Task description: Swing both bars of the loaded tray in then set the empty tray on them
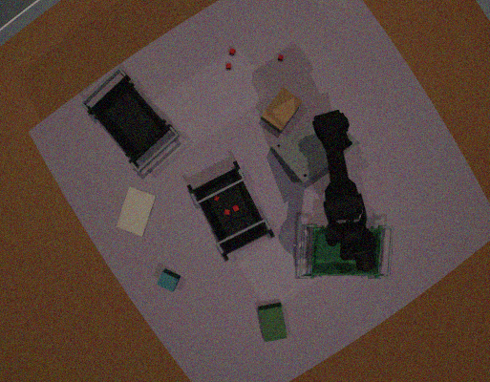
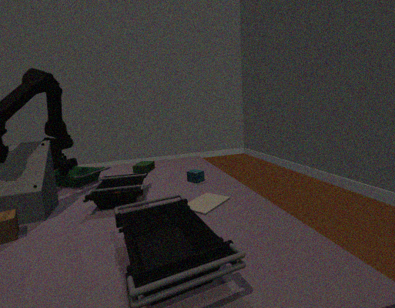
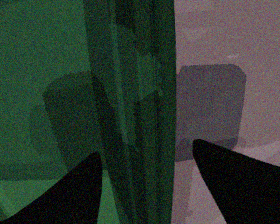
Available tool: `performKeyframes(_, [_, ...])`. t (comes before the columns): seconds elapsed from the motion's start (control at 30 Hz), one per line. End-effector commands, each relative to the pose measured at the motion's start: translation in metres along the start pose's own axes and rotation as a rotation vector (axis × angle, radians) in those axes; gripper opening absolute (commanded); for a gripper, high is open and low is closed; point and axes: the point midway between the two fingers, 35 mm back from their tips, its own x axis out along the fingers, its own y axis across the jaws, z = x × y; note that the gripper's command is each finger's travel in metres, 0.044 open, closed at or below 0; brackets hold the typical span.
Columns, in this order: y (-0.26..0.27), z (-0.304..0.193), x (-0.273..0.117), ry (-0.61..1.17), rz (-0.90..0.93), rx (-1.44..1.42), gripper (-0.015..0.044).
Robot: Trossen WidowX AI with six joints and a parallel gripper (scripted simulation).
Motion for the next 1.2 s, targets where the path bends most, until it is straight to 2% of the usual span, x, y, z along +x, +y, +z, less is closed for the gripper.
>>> performKeyframes(0.0, [0.001, 0.000, 0.000, -0.003, 0.003, -0.003, 0.0229])
performKeyframes(0.97, [0.001, 0.000, 0.000, -0.003, 0.003, -0.003, 0.0036])
performKeyframes(1.17, [0.003, 0.000, -0.019, -0.009, 0.004, 0.002, 0.0000])
